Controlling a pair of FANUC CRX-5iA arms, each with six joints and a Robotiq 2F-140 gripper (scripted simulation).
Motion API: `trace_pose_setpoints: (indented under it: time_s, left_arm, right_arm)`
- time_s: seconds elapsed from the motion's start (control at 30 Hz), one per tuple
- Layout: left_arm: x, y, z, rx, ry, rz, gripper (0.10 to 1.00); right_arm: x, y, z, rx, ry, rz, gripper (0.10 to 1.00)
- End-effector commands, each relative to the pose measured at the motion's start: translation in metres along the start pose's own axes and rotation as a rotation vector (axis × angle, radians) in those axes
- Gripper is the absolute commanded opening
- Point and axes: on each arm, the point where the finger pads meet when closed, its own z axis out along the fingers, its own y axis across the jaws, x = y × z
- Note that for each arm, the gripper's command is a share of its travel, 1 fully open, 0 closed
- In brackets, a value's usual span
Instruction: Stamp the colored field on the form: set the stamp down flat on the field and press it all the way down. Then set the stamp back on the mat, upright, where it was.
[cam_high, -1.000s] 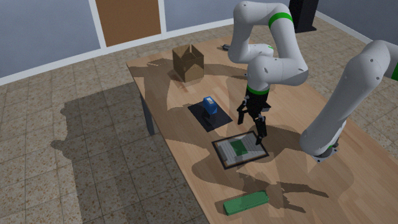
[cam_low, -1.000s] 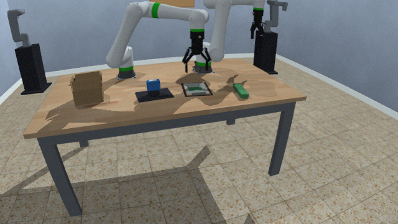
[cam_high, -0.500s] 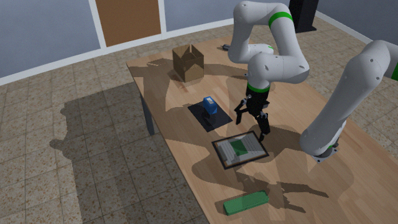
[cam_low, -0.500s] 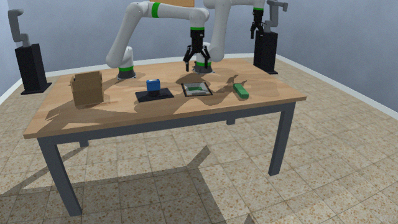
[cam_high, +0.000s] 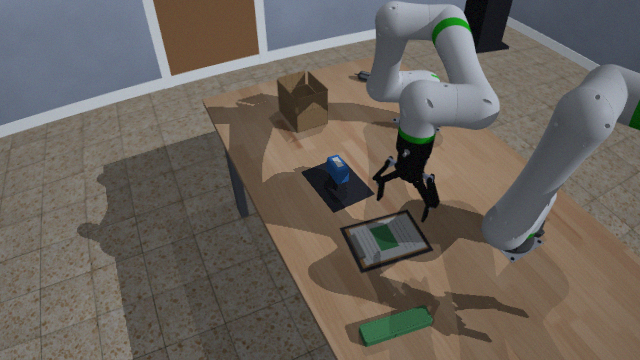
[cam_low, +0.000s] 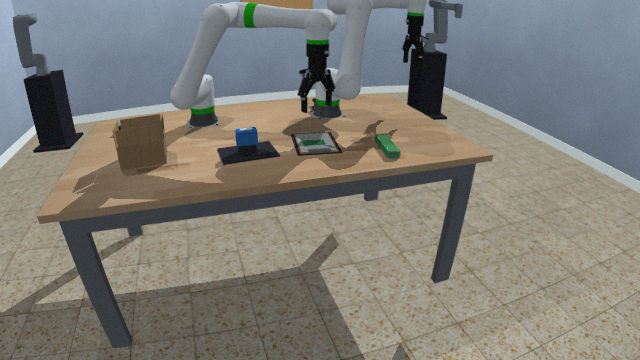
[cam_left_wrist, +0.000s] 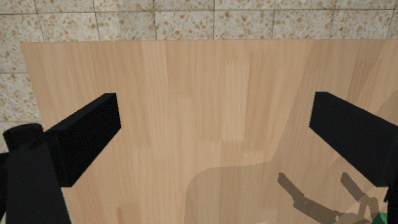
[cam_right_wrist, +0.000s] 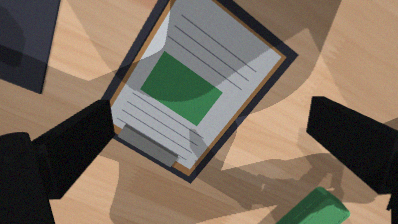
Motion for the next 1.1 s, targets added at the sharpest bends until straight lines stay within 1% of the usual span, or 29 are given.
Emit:
trace_pose_setpoints:
  time_s: [0.0, 0.23, 0.3, 0.8, 0.87, 1.07]
  left_arm:
    - [0.0, 0.0, -0.001, 0.0, 0.002, 0.0, 1.0]
    - [0.0, 0.0, -0.001, 0.0, 0.002, 0.0, 1.0]
    - [0.0, 0.0, -0.001, 0.0, 0.002, 0.0, 1.0]
    - [0.0, 0.0, -0.001, 0.0, 0.002, 0.0, 1.0]
    - [0.0, 0.0, -0.001, 0.0, 0.002, 0.0, 1.0]
    - [0.0, 0.0, -0.001, 0.0, 0.002, 0.0, 1.0]
  right_arm:
    - [-0.001, 0.0, -0.007, -0.002, 0.0, -0.101, 1.0]
    - [-0.001, 0.0, -0.017, -0.002, 0.0, -0.264, 1.0]
    - [-0.001, 0.0, -0.017, -0.002, 0.0, -0.264, 1.0]
    - [0.0, 0.0, -0.036, -0.002, -0.001, -0.597, 1.0]
    - [0.0, 0.0, -0.036, -0.002, -0.001, -0.597, 1.0]
    - [0.0, 0.0, -0.043, -0.002, -0.001, -0.713, 1.0]
